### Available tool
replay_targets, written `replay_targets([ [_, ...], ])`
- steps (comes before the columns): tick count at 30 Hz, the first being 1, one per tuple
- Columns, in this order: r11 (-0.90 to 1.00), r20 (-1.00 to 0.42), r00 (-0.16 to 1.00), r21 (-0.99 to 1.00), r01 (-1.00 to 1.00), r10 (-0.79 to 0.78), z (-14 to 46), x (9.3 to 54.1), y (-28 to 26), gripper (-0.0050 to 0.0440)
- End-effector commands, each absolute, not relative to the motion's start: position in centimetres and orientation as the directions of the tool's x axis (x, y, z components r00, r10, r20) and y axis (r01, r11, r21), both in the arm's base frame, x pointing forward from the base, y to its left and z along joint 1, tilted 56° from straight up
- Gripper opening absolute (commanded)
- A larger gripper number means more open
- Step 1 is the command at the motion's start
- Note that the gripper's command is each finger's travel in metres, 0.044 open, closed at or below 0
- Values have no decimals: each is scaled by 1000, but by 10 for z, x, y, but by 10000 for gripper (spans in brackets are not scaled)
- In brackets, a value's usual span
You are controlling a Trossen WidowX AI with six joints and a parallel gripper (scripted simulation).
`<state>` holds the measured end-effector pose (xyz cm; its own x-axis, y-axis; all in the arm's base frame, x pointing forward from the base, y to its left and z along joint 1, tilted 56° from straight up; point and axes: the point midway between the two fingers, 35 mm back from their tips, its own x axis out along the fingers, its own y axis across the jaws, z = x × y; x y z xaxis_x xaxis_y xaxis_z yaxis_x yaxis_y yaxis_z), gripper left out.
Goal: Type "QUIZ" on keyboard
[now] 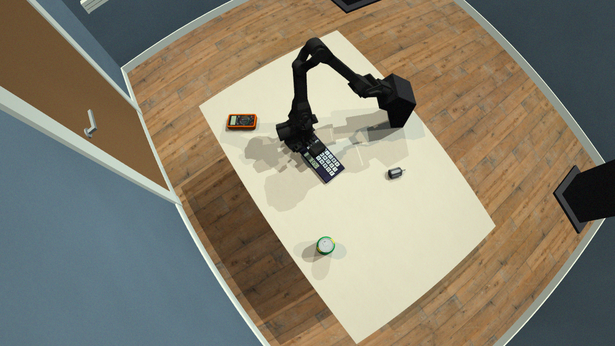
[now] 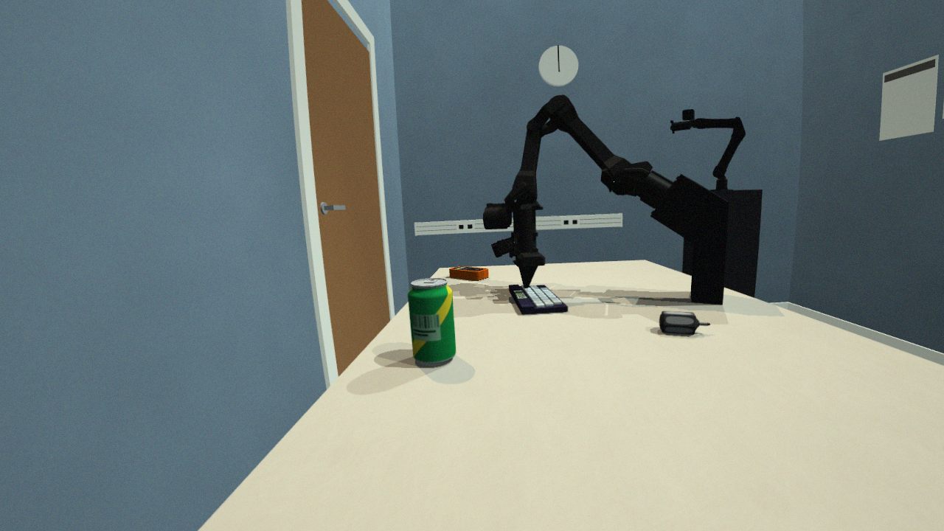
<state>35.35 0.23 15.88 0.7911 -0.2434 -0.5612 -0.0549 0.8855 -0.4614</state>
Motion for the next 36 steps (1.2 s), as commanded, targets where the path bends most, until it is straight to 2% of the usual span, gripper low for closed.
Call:
replay_targets([
  [1, 884, -557, 793, -465, -54, -245, 160, 355, 1, -50],
  [15, 886, -551, 799, -462, -49, -243, 163, 354, 2, -50],
  [24, 888, -538, 808, -458, -38, -242, 188, 327, 10, -50],
  [36, 896, -554, 799, -441, -45, -233, 175, 335, 28, -50],
])
